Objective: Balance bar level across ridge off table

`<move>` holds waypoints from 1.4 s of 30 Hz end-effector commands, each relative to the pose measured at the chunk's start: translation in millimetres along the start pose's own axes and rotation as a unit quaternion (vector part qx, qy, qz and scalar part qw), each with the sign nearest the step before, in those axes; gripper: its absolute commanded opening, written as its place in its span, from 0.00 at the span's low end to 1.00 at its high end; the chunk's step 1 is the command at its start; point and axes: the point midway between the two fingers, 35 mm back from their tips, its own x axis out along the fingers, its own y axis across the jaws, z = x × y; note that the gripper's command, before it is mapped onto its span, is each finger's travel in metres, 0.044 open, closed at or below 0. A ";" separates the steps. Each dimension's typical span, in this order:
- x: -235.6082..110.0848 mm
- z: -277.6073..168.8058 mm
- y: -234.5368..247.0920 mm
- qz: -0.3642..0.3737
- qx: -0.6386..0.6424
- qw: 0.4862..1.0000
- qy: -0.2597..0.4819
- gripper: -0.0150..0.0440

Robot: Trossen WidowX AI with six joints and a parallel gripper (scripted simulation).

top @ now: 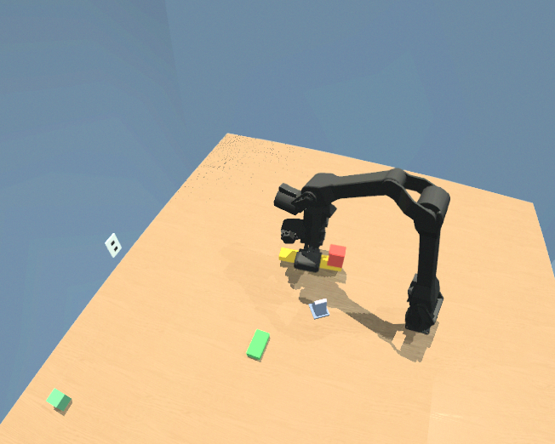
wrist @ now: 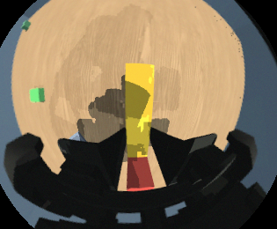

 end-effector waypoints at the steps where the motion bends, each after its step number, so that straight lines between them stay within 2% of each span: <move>1: -13.4 2.9 -0.8 -0.001 -0.001 1.000 -0.006 0.25; 27: -74.7 -1.1 1.3 0.000 0.000 1.000 -0.007 0.25; 42: -76.0 -2.8 58.0 0.004 0.213 0.977 -0.006 0.25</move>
